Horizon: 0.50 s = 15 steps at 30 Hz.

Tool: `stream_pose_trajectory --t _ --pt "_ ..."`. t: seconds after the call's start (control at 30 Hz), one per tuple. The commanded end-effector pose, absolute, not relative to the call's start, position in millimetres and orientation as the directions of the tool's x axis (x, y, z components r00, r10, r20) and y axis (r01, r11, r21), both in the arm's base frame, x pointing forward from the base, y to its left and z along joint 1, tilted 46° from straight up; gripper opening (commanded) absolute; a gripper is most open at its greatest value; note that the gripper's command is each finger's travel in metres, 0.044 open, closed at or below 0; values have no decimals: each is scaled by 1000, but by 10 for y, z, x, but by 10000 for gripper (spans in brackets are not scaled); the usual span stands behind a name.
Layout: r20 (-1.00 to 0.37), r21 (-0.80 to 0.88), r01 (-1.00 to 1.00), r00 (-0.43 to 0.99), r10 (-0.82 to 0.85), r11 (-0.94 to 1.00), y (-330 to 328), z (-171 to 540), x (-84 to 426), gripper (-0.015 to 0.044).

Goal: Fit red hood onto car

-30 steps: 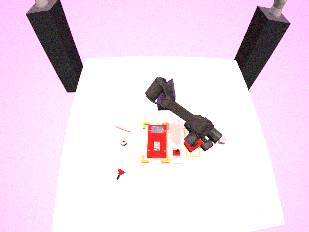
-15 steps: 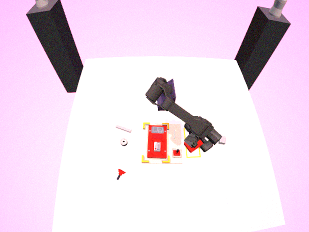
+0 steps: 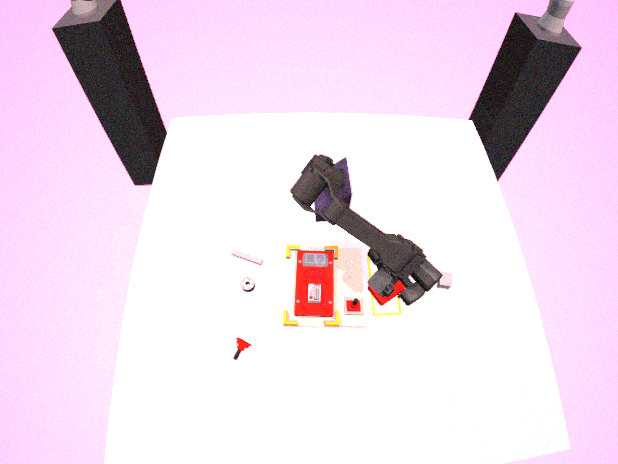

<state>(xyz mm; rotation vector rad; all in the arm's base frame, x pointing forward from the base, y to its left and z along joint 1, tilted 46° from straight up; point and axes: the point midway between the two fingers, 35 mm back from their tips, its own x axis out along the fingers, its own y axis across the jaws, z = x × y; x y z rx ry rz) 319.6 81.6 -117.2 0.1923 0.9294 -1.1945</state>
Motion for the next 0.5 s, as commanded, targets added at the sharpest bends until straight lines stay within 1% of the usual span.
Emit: stream_pose_trajectory --t 0.0,0.47 --pt "-700 -336 853 57 -712 399 776 -1196 3186 440" --pt "-699 -336 853 57 -713 399 727 -1240 3187 440"
